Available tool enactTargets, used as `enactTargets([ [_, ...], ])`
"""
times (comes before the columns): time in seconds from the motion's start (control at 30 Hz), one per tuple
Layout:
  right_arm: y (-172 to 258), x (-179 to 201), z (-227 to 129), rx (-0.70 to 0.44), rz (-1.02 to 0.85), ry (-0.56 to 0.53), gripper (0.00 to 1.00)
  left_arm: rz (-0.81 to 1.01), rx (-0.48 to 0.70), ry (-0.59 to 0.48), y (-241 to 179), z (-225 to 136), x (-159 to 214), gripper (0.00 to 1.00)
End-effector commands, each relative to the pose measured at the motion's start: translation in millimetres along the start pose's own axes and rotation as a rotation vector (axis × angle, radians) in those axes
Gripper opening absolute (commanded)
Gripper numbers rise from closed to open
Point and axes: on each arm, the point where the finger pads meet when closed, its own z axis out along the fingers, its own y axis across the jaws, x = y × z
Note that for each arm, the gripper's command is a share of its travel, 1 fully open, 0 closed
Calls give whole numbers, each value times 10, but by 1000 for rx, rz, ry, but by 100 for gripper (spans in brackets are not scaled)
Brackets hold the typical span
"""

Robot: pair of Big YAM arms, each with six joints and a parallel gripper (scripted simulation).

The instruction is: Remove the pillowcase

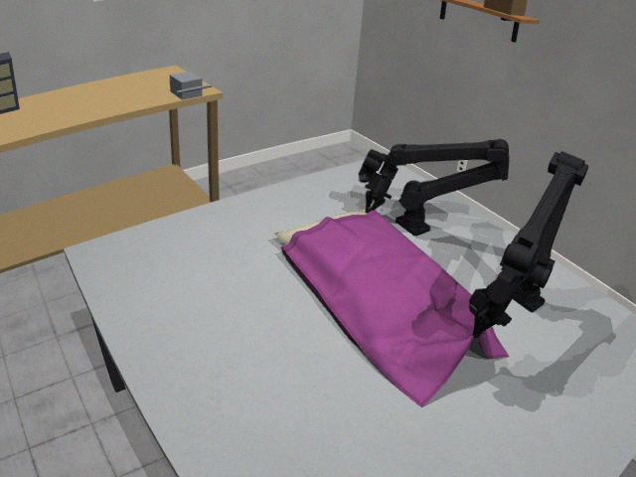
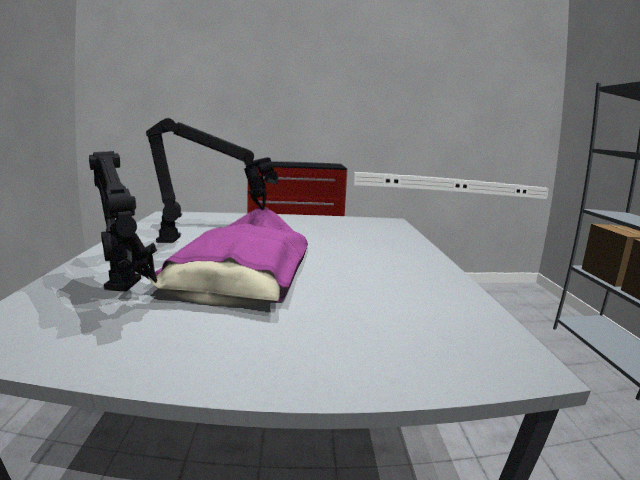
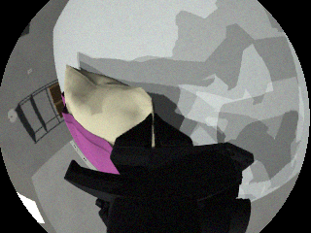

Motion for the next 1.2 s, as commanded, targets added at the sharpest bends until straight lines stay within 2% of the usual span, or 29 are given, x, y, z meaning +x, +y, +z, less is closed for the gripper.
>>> enactTargets([
  [0.0, 74, -29, -56, -10, -17, -10, 2, 9, -29, -82, 71, -375, -357, 2],
  [0.17, 74, -29, -56, -10, -17, -10, 2, 9, -31, -86, 67, -457, -387, 2],
  [0.27, 74, -29, -56, -10, -17, -10, 2, 6, -24, -66, 85, -340, -380, 2],
  [0.3, 74, -29, -56, -10, -17, -10, 2, 15, -39, -117, 50, -518, -478, 2],
  [0.6, 75, -29, -56, -10, -17, -10, 2, 12, -60, -175, 26, -640, -650, 2],
  [0.67, 74, -29, -56, -10, -17, -10, 2, -16, -86, -206, 173, -755, -683, 2],
  [0.83, 74, -29, -56, -10, -17, -10, 2, 7, -100, -274, 54, -942, -881, 2],
  [0.9, 75, -29, -56, -10, -17, -10, 2, -14, -123, -304, 172, -1056, -926, 2],
  [1.03, 74, -30, -56, -10, -17, -10, 2, -16, -127, -303, 198, -1001, -981, 2],
  [1.17, 83, -44, -56, -13, -20, -16, 2, -5, -149, -388, 127, -1330, -1124, 2],
])
